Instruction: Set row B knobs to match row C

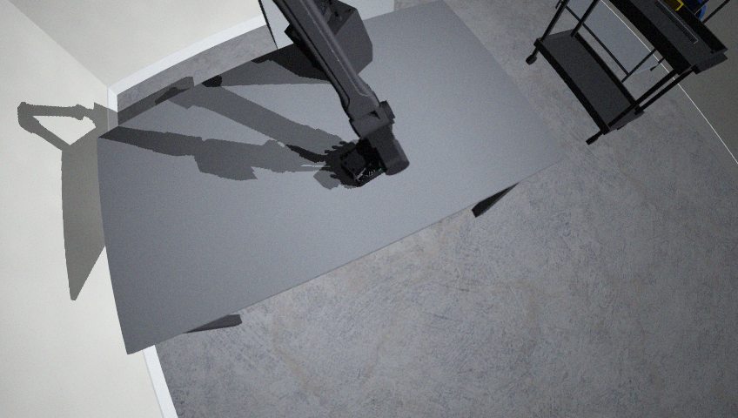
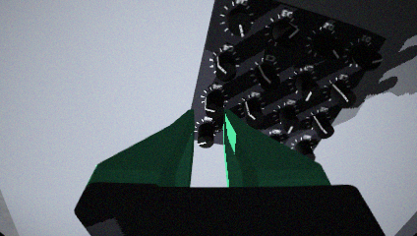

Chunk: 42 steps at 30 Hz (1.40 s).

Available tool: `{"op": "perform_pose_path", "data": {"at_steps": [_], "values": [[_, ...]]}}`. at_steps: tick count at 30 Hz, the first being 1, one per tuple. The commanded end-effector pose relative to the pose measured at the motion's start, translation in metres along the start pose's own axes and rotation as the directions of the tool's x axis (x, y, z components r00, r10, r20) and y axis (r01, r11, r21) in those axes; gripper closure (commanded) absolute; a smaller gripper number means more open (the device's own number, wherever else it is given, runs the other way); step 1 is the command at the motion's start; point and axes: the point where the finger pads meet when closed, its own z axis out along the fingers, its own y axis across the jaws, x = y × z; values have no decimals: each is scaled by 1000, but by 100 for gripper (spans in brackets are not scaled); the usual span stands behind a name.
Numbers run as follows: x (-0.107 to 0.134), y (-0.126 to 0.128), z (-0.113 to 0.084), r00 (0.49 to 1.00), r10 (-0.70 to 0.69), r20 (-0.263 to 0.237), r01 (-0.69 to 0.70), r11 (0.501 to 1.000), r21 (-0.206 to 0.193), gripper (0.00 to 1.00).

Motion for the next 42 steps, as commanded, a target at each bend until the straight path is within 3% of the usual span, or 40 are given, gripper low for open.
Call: {"op": "perform_pose_path", "data": {"at_steps": [1, 42], "values": [[-1, 14, 0, 1000, 8, 4, -8, 1000, -15, 81], [12, 1, 3, 1000, -3, 0, 3, 1000, -6, 81]]}}
